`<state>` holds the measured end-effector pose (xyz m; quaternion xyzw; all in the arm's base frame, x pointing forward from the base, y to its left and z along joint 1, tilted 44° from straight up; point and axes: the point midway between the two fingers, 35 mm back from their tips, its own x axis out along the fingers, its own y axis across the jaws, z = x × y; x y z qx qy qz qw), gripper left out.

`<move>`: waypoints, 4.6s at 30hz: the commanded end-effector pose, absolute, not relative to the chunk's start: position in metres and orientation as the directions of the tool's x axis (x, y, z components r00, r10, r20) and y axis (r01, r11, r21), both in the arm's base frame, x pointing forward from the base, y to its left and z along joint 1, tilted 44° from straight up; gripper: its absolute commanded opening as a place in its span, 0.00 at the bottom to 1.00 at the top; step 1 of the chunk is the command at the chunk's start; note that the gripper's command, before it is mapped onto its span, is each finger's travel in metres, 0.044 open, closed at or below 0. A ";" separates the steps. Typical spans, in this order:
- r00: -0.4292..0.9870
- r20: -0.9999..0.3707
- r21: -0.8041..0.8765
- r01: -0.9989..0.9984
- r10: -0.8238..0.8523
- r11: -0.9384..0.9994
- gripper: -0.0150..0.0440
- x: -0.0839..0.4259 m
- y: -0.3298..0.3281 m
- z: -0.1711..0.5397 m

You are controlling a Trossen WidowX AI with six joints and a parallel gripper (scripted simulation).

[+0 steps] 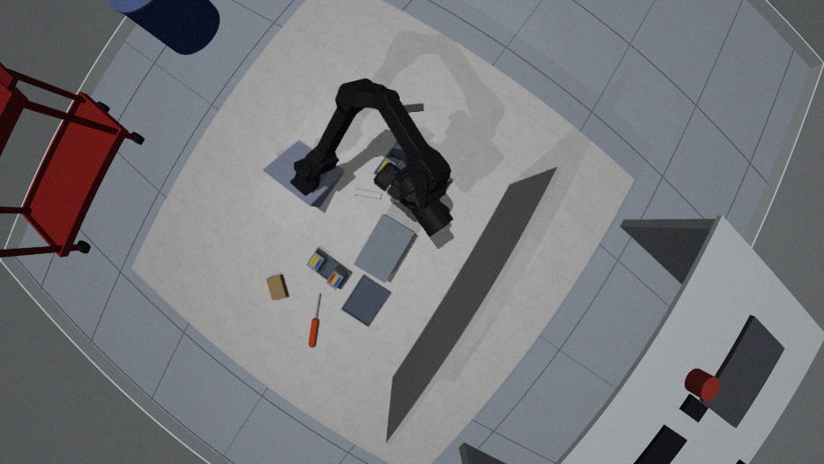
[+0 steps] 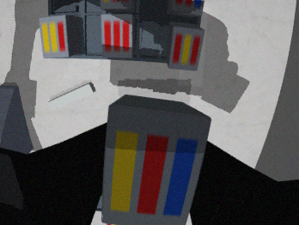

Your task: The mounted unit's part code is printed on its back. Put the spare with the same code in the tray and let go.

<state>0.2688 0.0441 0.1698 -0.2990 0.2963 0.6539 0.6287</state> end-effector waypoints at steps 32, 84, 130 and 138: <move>-0.050 -0.760 -0.014 -0.996 0.648 -0.092 0.25 0.352 -0.074 0.060; -0.049 -0.727 -0.063 -0.989 0.685 -0.137 0.25 0.355 -0.150 -0.076; -0.048 -0.727 -0.063 -0.989 0.684 -0.136 0.25 0.356 -0.122 -0.107; -0.048 -0.727 -0.064 -0.989 0.685 -0.136 0.25 0.355 -0.117 -0.112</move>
